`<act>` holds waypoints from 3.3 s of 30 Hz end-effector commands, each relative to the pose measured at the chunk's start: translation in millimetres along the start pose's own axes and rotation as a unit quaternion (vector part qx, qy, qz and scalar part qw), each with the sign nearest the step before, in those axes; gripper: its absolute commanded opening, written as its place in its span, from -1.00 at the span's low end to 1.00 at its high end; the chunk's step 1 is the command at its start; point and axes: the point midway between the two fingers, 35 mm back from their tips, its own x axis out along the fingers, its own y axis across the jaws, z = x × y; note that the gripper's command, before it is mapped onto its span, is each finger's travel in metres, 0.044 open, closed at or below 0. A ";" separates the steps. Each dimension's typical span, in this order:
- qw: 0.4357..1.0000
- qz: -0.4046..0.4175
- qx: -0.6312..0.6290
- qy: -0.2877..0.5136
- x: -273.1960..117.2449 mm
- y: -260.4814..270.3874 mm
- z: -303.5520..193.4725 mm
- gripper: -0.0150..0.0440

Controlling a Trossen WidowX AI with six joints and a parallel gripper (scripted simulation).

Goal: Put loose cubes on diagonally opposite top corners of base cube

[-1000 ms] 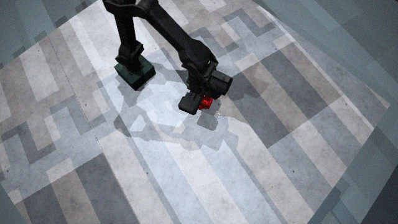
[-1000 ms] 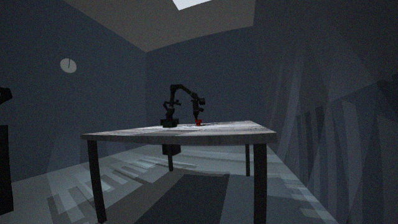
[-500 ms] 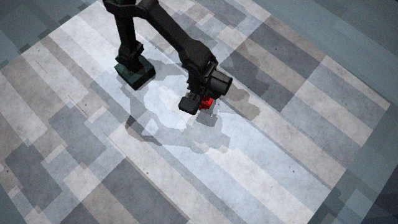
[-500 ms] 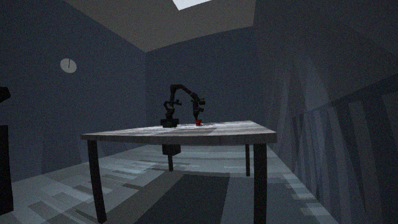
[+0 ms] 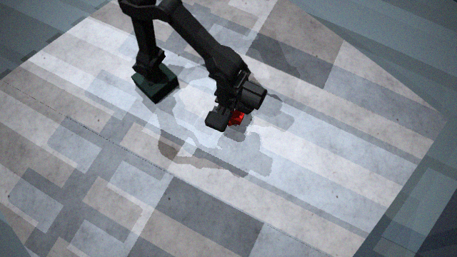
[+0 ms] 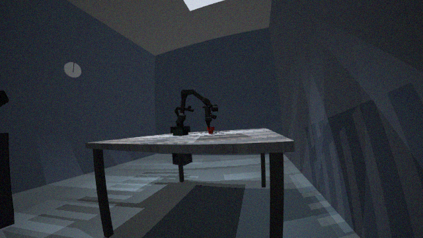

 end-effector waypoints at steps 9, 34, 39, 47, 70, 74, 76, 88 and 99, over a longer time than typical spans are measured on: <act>1.000 0.001 -0.002 0.004 2.3 0.3 -1.5 0.20; 1.000 0.000 0.000 0.000 -27.7 0.0 0.3 0.20; 1.000 0.000 0.000 0.000 -33.6 0.0 0.4 0.20; 1.000 0.000 0.000 0.000 -43.3 0.0 0.5 0.20; 1.000 0.000 0.000 0.002 -65.3 0.1 0.2 0.38; 1.000 0.000 0.001 0.003 -69.2 0.2 -0.2 0.74; 1.000 0.000 0.001 0.003 -69.2 0.2 -0.2 0.86; 1.000 0.007 0.001 0.005 -70.4 124.7 10.0 0.86; 1.000 0.007 0.001 0.005 -70.4 127.0 9.7 0.86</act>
